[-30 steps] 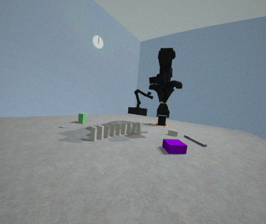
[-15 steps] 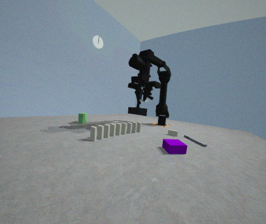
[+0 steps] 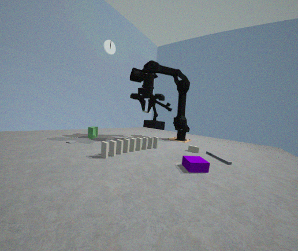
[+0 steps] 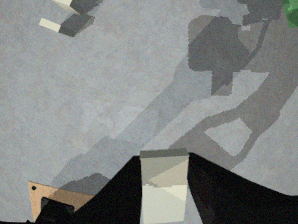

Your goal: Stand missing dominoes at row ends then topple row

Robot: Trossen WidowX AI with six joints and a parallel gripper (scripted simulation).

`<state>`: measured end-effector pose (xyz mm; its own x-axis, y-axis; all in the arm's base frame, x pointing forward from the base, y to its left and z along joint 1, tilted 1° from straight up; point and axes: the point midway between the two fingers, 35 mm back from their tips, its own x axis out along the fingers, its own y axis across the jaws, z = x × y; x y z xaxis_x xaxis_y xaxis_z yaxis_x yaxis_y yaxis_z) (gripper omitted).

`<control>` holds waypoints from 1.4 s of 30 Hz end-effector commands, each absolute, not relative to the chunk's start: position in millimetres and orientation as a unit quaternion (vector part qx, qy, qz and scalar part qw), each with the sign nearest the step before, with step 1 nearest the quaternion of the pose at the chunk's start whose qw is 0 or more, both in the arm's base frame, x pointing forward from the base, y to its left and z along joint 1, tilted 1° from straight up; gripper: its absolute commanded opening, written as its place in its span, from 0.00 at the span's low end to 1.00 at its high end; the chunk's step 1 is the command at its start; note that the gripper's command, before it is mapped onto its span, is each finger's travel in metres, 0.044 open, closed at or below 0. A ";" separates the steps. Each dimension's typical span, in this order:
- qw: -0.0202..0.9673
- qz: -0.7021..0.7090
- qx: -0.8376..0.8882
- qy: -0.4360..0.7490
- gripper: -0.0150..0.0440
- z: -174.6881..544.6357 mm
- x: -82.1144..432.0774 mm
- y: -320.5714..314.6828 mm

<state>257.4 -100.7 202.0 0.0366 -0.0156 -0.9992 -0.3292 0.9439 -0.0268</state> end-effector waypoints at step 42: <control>0.911 0.169 0.009 0.376 0.44 150.8 282.4 -133.6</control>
<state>284.7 -131.9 150.0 0.6128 0.3080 -0.7277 -0.2887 0.9445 0.1566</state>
